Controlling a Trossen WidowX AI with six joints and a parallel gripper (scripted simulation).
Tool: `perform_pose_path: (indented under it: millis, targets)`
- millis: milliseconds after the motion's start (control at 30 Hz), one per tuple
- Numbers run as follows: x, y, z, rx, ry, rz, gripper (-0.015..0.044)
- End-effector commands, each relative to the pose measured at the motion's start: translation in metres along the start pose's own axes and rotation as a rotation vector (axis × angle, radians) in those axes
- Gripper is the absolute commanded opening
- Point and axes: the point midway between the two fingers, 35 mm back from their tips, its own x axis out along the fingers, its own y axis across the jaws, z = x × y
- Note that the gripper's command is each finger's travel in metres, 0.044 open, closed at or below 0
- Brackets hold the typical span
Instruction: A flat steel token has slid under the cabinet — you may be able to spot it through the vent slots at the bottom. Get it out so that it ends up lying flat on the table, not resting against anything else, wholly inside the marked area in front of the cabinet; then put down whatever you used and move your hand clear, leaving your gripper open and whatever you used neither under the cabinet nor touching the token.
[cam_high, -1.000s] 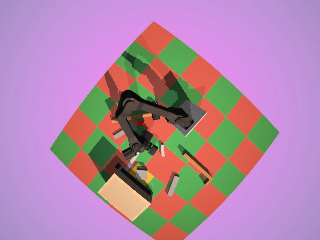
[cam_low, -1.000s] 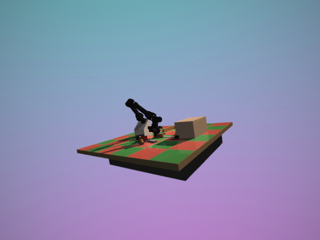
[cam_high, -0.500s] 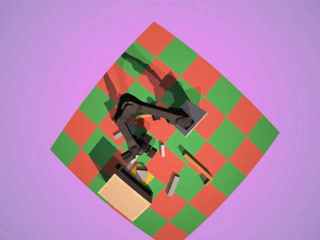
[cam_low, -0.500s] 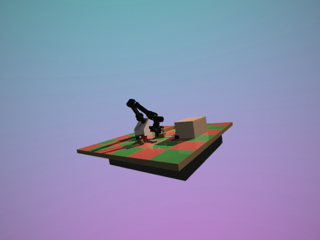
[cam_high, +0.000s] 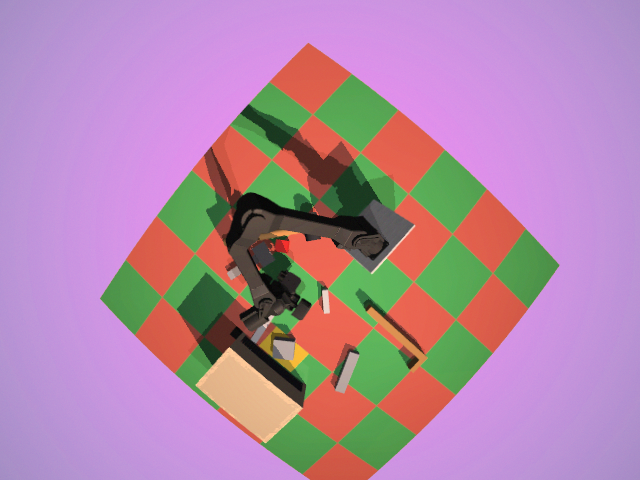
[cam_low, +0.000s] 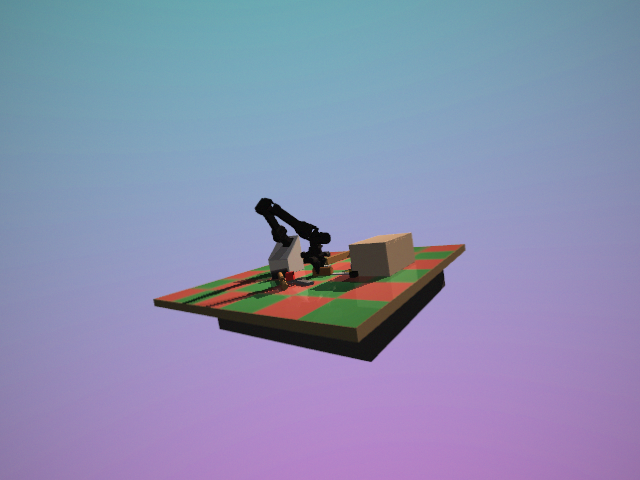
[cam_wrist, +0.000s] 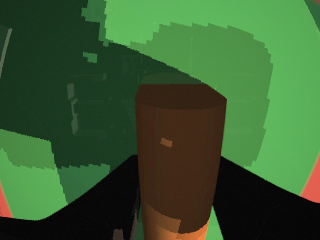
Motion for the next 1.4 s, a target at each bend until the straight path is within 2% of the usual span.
perform_pose_path:
  millis: [0,1367]
  targets:
    - [0.0,0.002,-0.01,0.012,0.01,0.0,0.0]
    - [-0.001,0.001,-0.052,0.014,0.012,0.0,0.0]
